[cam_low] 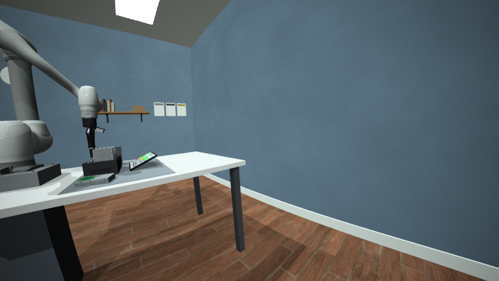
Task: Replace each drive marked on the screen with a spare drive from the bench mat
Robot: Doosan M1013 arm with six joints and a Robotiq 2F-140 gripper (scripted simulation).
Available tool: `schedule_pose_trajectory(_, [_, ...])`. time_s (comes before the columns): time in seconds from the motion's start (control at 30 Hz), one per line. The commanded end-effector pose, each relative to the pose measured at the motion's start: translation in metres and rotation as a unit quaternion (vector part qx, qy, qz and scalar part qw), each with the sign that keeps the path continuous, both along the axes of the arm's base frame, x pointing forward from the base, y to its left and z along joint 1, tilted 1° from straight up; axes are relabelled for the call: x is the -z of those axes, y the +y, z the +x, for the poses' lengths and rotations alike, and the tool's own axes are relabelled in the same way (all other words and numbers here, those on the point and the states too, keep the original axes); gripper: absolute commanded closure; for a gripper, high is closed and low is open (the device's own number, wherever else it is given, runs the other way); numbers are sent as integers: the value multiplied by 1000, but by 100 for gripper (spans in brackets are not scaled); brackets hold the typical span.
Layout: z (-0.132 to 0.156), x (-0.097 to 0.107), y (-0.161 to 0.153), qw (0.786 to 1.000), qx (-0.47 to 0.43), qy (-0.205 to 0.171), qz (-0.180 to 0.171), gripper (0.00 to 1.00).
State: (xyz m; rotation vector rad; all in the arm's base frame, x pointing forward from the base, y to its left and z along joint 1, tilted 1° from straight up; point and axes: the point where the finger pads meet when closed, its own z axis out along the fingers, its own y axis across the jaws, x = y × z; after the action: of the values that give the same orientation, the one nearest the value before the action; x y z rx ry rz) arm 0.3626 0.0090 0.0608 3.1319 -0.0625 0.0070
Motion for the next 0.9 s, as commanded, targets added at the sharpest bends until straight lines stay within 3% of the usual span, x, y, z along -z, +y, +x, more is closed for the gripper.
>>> schedule_pose_trajectory(0.0, [1,3,0,1000,0,0,0,90])
schedule_pose_trajectory(0.87, [1,5,0,1000,0,0,0,90])
